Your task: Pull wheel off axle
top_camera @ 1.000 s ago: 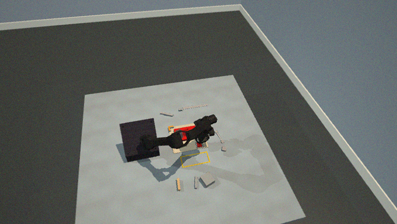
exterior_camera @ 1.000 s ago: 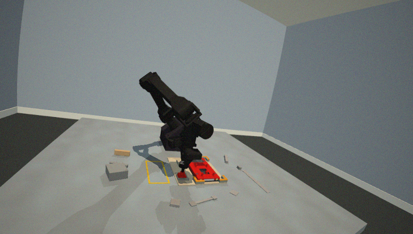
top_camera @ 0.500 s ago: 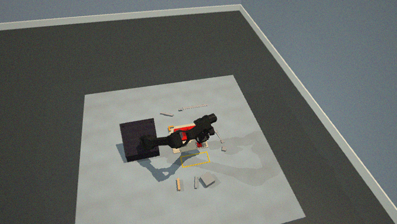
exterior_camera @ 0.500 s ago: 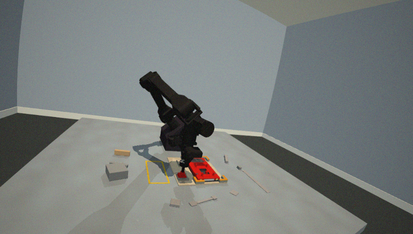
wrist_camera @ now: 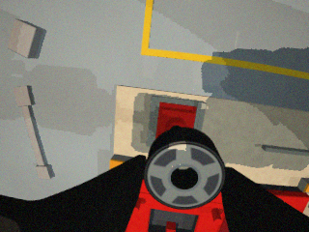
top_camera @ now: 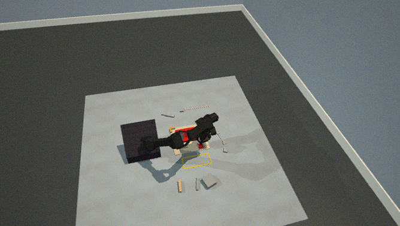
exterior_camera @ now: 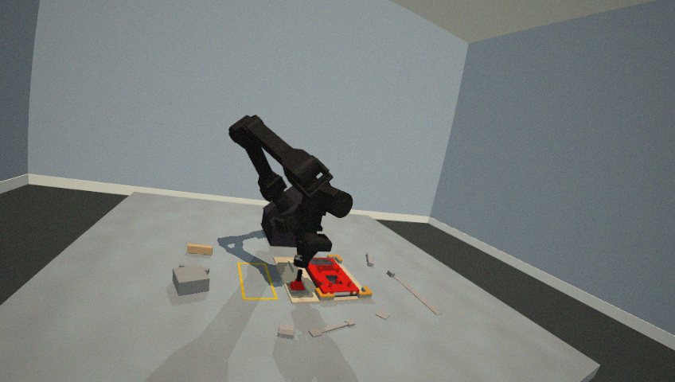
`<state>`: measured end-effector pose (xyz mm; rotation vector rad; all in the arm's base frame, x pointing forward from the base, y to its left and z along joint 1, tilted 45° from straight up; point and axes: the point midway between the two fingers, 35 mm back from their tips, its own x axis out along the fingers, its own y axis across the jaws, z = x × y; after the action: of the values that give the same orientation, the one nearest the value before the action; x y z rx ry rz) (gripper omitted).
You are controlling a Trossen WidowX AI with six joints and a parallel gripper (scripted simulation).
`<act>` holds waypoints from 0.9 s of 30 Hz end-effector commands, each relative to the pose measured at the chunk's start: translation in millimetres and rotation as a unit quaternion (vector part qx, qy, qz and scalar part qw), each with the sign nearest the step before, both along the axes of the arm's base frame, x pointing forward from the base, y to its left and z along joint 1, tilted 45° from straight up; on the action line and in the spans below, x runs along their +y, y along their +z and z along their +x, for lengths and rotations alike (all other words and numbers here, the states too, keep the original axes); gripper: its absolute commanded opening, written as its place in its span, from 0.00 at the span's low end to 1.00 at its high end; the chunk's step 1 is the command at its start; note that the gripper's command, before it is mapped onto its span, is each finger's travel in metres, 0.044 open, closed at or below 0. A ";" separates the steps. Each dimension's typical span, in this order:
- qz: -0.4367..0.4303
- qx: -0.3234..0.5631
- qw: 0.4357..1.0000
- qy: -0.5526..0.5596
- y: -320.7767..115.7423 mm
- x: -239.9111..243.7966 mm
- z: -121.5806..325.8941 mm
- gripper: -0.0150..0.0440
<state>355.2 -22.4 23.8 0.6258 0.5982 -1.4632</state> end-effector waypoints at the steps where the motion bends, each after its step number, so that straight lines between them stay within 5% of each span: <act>1: 0.003 -0.006 1.000 0.003 14.4 14.9 -0.1 0.25; 27: 0.002 -0.004 1.000 0.003 72.5 -42.3 -38.2 0.25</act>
<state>324.1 -57.2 87.2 0.6363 0.6005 -1.4549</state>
